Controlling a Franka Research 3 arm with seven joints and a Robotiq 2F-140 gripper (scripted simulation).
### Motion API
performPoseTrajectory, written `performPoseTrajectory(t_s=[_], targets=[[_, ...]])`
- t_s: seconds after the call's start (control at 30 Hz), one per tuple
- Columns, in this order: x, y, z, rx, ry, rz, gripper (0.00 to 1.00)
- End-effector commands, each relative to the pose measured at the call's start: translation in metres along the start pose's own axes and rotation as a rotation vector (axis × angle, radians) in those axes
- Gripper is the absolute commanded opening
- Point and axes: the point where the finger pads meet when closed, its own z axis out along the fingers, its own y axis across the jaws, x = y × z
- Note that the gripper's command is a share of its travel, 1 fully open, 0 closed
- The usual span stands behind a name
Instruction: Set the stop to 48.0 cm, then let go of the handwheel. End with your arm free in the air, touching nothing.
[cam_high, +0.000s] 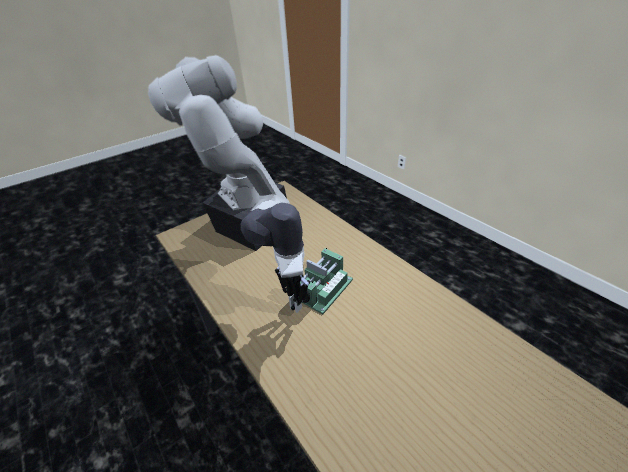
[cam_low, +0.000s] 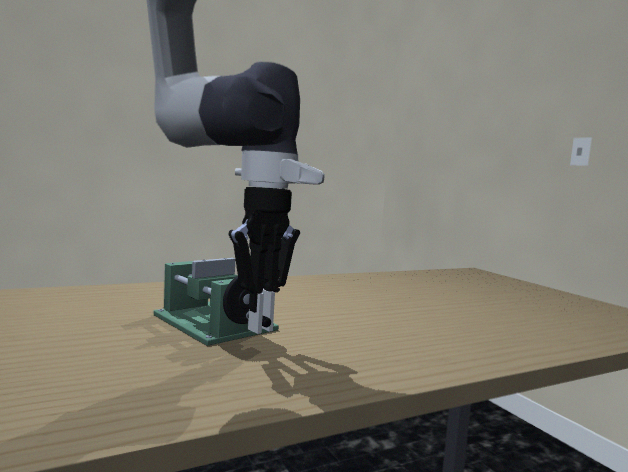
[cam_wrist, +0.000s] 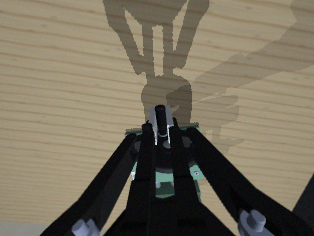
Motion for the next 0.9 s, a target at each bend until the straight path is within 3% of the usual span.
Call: performPoseTrajectory(t_s=[0.0,0.37,0.87], targets=[[0.001,-0.011,-0.006,0.002,0.001,-0.001,0.04],[0.001,-0.022,-0.025,0.002,0.001,-0.001,0.04],[0.001,-0.018,-0.045,0.002,0.001,-0.001,0.04]])
